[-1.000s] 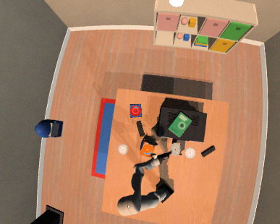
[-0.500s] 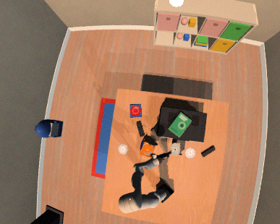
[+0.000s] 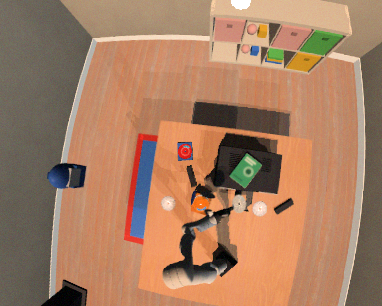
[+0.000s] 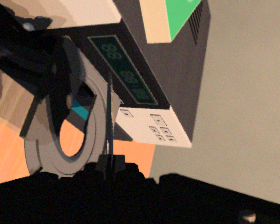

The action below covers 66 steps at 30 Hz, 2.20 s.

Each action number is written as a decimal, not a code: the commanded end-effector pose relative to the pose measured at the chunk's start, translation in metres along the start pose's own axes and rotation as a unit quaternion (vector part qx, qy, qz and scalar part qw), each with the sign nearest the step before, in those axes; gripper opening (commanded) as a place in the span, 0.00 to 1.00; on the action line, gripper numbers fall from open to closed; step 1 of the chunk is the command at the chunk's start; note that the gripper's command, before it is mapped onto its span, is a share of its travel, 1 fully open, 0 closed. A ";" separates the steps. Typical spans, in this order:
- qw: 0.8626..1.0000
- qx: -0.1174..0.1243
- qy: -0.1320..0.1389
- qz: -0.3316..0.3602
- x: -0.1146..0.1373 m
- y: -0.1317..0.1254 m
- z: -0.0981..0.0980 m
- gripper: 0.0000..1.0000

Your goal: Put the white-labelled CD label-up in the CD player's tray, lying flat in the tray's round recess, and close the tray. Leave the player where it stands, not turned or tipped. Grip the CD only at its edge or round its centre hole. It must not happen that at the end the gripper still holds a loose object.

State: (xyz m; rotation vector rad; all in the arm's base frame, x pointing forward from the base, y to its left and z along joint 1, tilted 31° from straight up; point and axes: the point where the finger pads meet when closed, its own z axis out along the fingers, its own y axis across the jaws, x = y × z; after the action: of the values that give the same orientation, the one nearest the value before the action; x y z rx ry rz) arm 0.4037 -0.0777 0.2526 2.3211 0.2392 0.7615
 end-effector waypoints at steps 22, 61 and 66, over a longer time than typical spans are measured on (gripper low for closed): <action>1.000 -0.001 0.000 -0.001 0.000 -0.001 0.000 0.11; 1.000 -0.001 0.000 -0.001 0.000 -0.001 0.000 0.11; 1.000 -0.001 0.000 -0.001 0.000 -0.001 0.007 0.11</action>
State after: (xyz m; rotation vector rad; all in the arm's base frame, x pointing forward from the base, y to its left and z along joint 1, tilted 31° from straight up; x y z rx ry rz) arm 0.4067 -0.0778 0.2511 2.3163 0.2426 0.7667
